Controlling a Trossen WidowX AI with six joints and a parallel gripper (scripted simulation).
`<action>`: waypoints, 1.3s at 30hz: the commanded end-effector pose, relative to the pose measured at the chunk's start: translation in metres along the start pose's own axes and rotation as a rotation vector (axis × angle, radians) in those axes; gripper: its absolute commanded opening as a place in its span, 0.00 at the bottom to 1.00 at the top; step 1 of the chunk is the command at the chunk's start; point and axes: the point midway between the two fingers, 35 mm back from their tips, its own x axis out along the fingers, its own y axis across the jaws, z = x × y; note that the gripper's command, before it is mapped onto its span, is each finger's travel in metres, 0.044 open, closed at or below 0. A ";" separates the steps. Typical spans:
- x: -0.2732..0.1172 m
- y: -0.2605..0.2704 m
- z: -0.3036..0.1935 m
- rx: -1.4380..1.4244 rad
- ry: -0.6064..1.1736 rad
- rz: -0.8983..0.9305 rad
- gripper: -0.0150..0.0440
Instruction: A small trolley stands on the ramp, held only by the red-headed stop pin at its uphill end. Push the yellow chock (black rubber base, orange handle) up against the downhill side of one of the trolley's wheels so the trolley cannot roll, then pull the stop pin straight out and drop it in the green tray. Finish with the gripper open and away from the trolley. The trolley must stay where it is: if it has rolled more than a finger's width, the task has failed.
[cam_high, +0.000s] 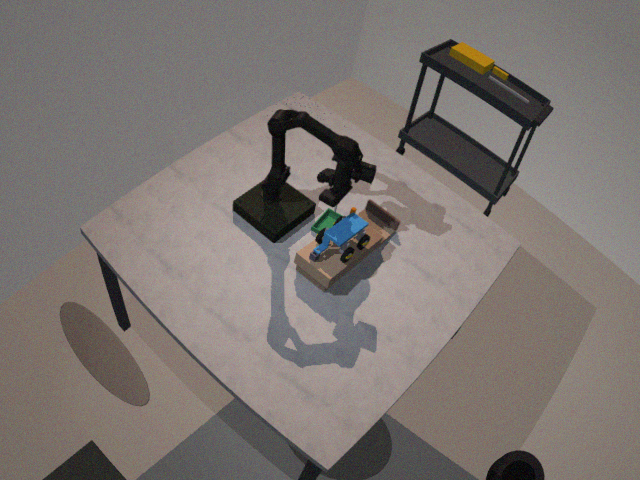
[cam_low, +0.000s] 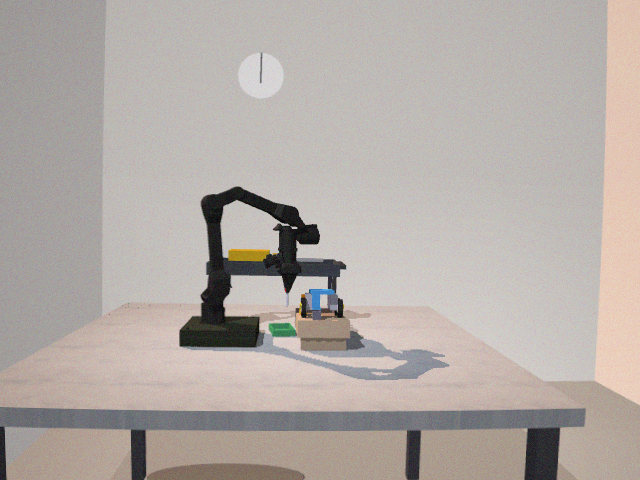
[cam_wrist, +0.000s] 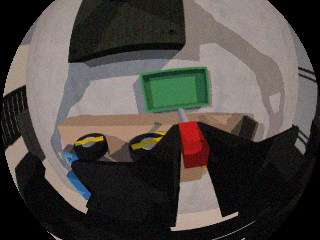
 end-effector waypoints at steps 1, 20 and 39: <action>0.008 -0.002 0.008 -0.007 -0.006 -0.004 0.25; 0.049 -0.014 0.015 -0.007 -0.009 -0.176 0.25; 0.081 -0.029 0.017 -0.007 -0.009 -0.179 0.52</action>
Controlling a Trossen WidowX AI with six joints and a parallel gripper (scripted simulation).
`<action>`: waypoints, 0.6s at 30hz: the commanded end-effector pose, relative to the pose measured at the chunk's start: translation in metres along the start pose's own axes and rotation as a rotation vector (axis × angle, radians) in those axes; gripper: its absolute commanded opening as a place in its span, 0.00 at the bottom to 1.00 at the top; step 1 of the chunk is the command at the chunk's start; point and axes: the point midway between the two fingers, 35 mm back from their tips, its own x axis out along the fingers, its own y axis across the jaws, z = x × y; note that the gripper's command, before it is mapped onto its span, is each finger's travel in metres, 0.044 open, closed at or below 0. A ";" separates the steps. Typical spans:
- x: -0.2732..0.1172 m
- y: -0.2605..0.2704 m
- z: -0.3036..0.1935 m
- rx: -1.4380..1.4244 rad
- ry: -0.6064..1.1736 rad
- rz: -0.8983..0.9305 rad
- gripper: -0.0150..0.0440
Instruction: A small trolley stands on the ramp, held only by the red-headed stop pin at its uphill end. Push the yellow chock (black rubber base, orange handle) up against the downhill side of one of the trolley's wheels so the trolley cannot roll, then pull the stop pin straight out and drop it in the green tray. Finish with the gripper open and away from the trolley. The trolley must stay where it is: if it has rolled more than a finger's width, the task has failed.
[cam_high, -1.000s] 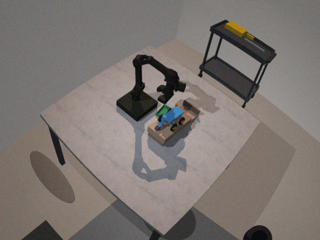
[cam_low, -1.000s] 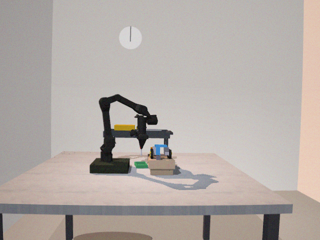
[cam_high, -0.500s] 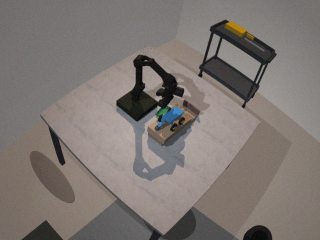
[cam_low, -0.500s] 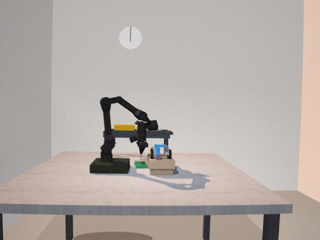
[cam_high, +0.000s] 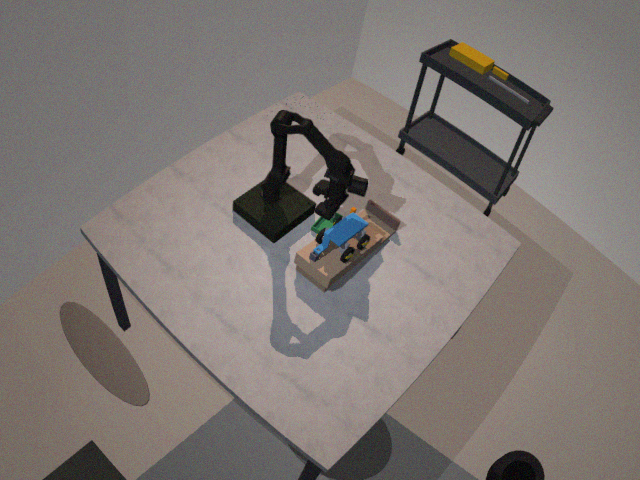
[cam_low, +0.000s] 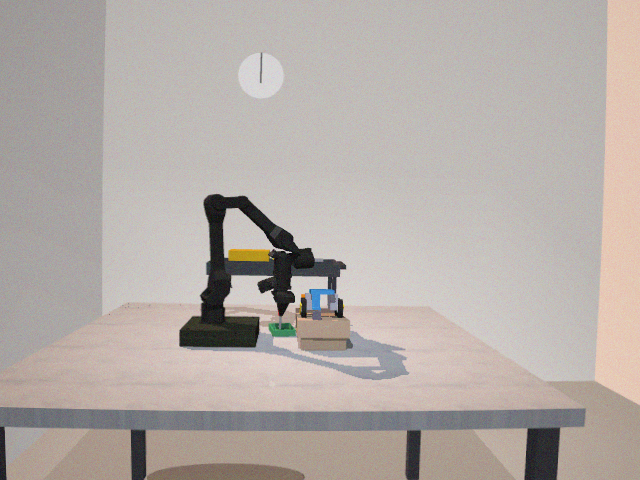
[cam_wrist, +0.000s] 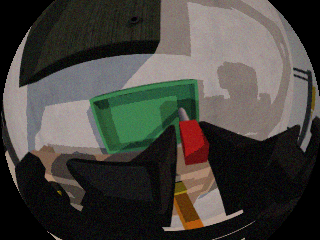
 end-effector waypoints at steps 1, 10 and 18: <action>0.001 0.002 0.000 0.002 0.000 -0.004 0.57; 0.001 0.008 0.000 0.002 0.000 -0.004 0.58; 0.002 0.014 0.000 0.002 0.000 -0.003 0.58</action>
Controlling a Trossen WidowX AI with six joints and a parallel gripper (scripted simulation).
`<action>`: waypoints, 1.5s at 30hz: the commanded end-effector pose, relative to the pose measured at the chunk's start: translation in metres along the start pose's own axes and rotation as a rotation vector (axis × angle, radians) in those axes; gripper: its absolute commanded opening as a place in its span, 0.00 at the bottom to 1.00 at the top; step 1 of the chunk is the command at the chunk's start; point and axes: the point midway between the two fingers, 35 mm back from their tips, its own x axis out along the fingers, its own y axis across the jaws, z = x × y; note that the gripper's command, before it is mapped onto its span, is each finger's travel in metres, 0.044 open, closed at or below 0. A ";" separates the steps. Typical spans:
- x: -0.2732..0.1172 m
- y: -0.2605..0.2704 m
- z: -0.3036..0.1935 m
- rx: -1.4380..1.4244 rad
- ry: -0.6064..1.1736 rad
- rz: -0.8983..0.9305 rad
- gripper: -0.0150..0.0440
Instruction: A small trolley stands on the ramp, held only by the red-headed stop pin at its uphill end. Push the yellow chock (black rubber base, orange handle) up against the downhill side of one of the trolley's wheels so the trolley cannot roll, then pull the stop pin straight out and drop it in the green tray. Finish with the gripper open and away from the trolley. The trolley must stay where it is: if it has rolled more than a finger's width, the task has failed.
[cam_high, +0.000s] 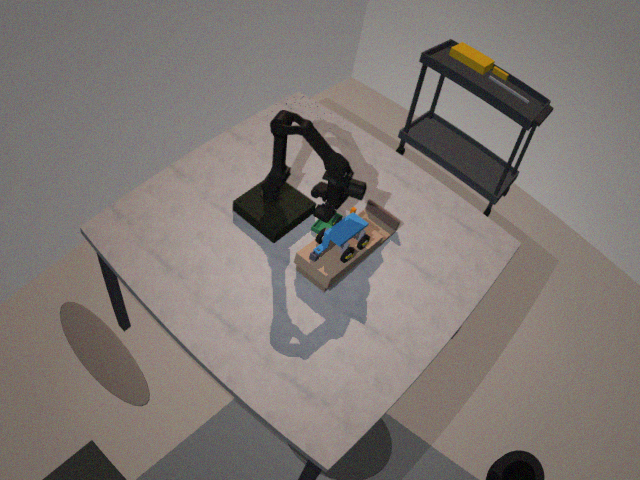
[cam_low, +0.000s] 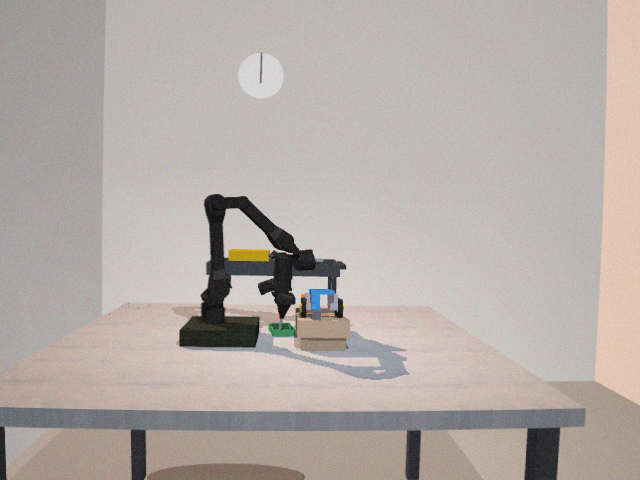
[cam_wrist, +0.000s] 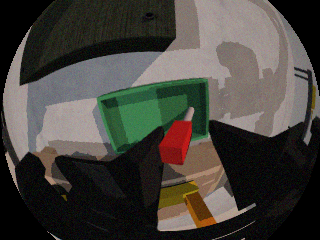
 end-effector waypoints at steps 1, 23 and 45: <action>0.001 0.002 0.000 -0.003 0.000 -0.005 0.58; 0.005 0.016 0.000 -0.003 0.000 -0.003 0.58; 0.013 0.030 0.000 -0.003 0.000 -0.002 0.58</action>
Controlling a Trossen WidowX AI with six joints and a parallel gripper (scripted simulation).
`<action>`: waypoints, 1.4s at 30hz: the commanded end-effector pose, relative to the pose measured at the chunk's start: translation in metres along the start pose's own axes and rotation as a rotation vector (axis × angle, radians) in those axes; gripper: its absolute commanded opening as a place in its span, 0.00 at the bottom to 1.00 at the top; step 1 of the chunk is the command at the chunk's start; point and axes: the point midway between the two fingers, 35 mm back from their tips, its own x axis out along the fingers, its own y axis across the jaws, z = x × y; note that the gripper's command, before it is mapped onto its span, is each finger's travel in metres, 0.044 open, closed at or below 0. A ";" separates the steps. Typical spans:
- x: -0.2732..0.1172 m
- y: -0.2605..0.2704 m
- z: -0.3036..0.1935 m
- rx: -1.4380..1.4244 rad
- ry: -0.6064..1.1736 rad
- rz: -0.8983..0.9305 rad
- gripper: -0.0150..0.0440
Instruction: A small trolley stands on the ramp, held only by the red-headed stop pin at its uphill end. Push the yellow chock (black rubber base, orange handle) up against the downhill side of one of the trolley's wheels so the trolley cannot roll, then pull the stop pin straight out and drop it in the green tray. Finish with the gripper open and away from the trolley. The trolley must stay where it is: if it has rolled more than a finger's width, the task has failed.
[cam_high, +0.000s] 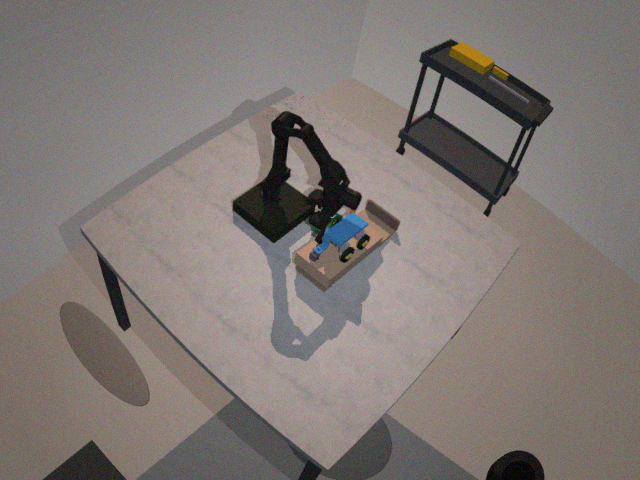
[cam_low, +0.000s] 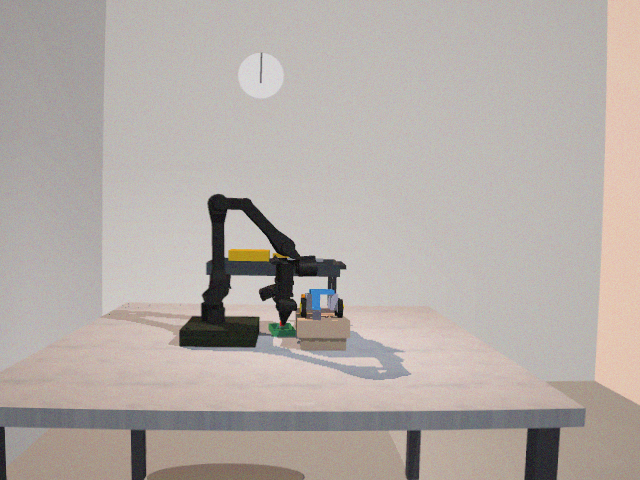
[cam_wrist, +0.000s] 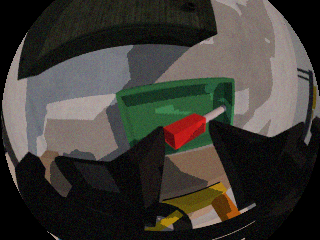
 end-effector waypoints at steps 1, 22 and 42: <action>0.002 0.002 0.000 -0.004 -0.001 -0.005 0.58; 0.005 0.006 0.000 -0.001 0.001 0.000 0.83; -0.059 -0.003 0.002 -0.004 -0.001 -0.004 1.00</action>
